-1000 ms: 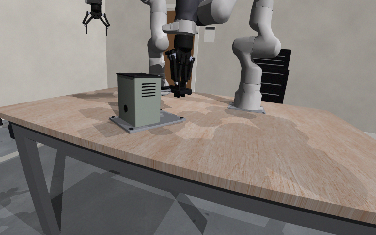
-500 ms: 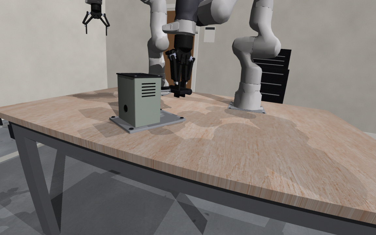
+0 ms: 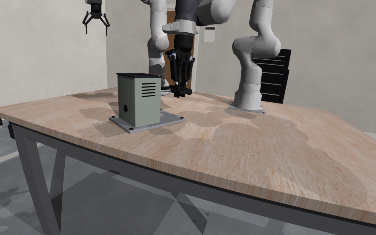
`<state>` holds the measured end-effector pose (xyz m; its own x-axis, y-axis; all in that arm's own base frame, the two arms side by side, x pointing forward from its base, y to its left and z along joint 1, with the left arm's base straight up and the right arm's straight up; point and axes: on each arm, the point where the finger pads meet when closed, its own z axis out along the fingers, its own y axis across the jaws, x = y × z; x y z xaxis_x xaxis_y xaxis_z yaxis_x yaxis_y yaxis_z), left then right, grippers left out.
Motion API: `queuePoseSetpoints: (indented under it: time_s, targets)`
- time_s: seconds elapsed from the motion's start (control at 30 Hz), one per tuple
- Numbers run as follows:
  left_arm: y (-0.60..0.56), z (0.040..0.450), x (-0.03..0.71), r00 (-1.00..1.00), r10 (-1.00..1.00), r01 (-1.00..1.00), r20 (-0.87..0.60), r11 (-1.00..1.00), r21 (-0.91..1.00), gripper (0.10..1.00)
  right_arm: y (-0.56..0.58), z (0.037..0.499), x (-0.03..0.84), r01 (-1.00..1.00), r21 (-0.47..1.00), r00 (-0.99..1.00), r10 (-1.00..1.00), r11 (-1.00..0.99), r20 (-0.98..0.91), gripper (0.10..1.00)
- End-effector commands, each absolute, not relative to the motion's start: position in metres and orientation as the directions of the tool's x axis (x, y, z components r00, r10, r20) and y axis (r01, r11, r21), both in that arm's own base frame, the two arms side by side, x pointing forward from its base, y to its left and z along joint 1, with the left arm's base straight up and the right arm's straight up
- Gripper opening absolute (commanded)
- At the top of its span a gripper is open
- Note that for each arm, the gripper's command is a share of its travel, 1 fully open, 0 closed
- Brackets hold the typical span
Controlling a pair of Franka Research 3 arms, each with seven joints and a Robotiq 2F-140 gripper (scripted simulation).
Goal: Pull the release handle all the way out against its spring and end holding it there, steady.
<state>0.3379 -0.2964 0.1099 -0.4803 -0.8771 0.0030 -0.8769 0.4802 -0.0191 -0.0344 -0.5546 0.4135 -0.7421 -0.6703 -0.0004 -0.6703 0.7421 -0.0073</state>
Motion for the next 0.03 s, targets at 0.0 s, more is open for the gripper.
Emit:
queuePoseSetpoints:
  time_s: [0.0]
  targets:
    - [-0.2932, 0.1093, 0.3301, -0.483, -0.876, -0.876, 0.000, 0.483, 0.000, 0.099, -0.5546, 0.4136, -0.0344, -0.670, -0.007, -0.742, -0.670, 0.742, 0.000, 1.000]
